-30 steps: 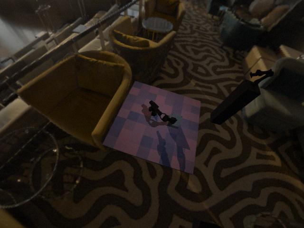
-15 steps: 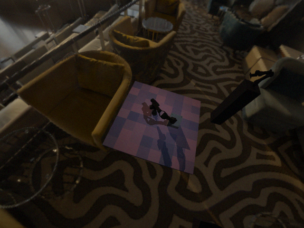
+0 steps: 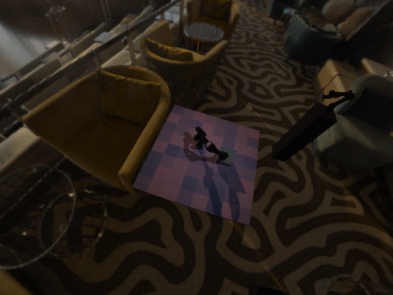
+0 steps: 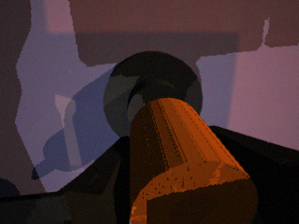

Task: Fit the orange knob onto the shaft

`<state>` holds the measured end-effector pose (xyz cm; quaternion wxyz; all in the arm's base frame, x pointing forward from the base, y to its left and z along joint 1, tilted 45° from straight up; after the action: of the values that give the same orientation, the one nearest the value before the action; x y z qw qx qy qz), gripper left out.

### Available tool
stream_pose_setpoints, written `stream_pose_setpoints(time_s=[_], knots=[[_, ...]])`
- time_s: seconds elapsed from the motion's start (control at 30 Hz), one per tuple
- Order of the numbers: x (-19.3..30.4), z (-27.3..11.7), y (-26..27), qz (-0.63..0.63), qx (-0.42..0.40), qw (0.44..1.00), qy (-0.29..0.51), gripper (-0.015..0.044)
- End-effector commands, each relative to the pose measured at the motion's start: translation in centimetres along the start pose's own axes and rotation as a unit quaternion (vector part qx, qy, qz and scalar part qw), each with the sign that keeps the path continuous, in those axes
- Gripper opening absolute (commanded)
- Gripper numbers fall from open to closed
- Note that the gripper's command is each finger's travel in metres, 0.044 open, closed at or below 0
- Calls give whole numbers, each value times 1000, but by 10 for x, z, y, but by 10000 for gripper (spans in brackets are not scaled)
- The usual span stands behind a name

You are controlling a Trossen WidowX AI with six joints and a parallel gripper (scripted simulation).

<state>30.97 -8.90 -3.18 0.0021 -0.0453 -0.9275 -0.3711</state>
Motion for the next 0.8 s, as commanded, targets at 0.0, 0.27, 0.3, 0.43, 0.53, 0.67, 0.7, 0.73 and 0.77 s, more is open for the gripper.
stream_pose_setpoints(time_s=[0.0, 0.27, 0.3, 0.43, 0.53, 0.67, 0.7, 0.73, 0.77], knots=[[2, 14, -1, 4, -4, 1000, 4, 0], [1, 17, -1, 0, -4, 1000, 4, 0], [1, 17, -1, 0, -4, 1000, 4, 0], [2, 18, -1, 0, -4, 1000, 4, 0], [2, 19, 0, 0, -4, 1000, 4, 0], [2, 21, 0, 0, -4, 1000, 4, 0], [1, 20, 0, 0, -4, 1000, 4, 0], [1, 20, 0, 0, -4, 1000, 4, 0], [1, 20, 0, 0, -4, 1000, 4, 0]])
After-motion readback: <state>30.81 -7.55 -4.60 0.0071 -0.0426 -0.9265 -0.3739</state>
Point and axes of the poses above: the point midway between the two fingers, 35 mm back from their tips, its own z axis out along the fingers, its own y axis across the jaws, x = y × z, the point moved 4 cm from there along -z, back along the fingers, and after that the axes turned 10 degrees about z, right-handed, at the moved point
